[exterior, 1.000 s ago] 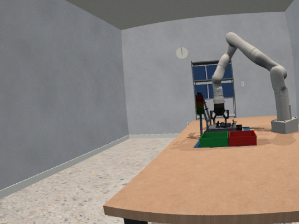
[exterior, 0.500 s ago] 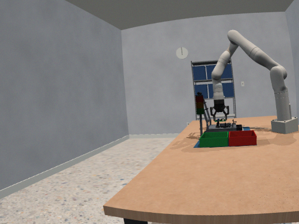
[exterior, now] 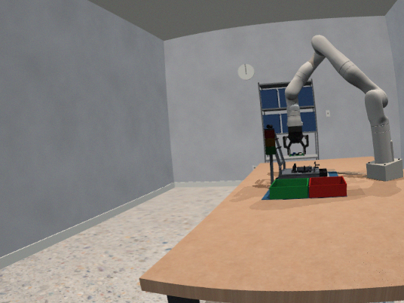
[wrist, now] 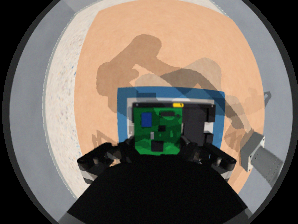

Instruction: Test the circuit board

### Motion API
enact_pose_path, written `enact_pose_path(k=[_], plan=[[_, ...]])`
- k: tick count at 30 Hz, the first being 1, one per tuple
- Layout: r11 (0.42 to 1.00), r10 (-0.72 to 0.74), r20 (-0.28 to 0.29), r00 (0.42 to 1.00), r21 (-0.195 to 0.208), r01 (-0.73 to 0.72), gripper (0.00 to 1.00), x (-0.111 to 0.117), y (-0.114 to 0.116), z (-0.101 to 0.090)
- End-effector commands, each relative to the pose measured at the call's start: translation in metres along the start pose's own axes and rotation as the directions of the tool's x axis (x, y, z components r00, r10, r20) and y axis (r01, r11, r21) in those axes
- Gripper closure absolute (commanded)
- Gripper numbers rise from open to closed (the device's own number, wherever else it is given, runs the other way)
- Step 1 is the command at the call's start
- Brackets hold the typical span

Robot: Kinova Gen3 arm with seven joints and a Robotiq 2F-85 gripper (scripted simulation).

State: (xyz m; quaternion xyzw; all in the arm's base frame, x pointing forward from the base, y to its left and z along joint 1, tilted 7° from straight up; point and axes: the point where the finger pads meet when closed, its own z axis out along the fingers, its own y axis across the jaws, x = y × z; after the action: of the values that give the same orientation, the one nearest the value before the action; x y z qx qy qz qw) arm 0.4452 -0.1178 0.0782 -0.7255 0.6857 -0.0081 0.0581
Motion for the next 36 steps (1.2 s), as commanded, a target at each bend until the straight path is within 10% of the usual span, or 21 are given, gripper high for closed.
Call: enact_pose_path(k=[1,36], plan=[[1.000,0.002,-0.003,1.000,0.004,-0.002,0.23,0.002,-0.001,-0.002],[1.000,0.002,-0.003,1.000,0.004,-0.002,0.23,-0.010,0.002,-0.003]])
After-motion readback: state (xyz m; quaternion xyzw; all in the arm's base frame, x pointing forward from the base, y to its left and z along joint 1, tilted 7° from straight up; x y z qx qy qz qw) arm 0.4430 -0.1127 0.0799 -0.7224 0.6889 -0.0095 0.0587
